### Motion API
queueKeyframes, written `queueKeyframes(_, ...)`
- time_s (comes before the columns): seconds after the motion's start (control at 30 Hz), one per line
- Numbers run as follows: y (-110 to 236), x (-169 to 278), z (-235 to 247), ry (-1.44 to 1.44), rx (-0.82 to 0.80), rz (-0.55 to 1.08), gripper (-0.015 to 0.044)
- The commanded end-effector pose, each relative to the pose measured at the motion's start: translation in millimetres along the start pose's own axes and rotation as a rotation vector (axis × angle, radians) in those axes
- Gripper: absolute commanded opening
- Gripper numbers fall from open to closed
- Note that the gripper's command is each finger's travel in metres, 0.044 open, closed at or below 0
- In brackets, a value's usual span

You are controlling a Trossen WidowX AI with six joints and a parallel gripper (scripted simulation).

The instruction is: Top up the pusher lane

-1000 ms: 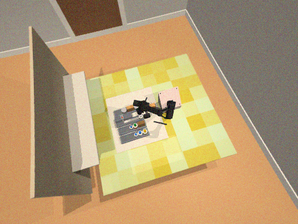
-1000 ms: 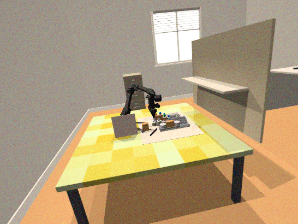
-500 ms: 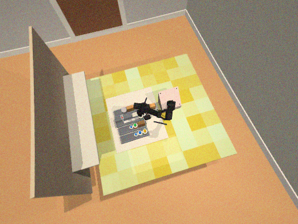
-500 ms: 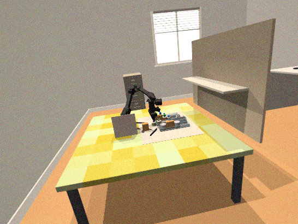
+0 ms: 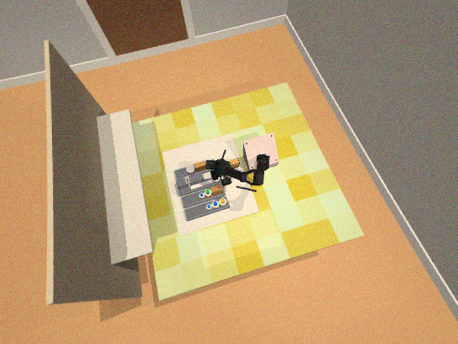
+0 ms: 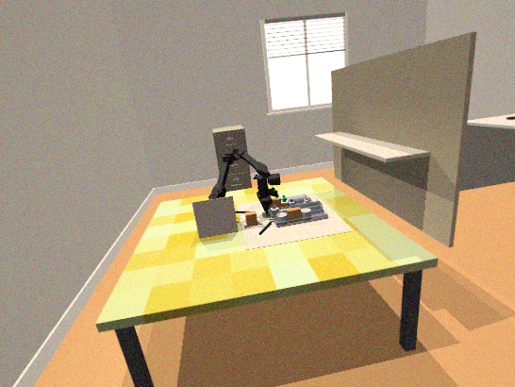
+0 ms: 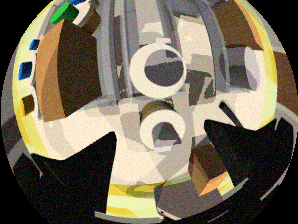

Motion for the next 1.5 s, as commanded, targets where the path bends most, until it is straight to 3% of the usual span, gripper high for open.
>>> queueKeyframes(0.0, -8.8, 1.4, -0.5, -0.011, -0.009, 0.002, 0.0440)
queueKeyframes(0.13, -12.7, 1.6, -0.3, -0.011, -0.009, 0.002, 0.0440)
queueKeyframes(0.47, -12.7, 1.6, -0.3, -0.011, -0.009, 0.002, 0.0177)
queueKeyframes(0.67, -12.7, 1.6, -0.3, -0.011, -0.009, 0.002, 0.0138)
queueKeyframes(0.83, -12.4, 18.3, 5.3, -0.047, -0.022, 0.032, 0.0006)
queueKeyframes(1.07, 11.6, 16.1, 1.8, -0.047, -0.017, 0.031, 0.0000)
queueKeyframes(1.47, 82.6, 9.1, -6.6, -0.016, -0.005, 0.007, 0.0000)
Point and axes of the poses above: the point midway between the two fingers, 35 mm back from their tips, its own y axis back along the fingers, its own z axis across the jaws, x = y × z, the point moved 1 cm from there along y, back along the fingers, and after that the axes turned 9 degrees about y, right-handed, at the moved point
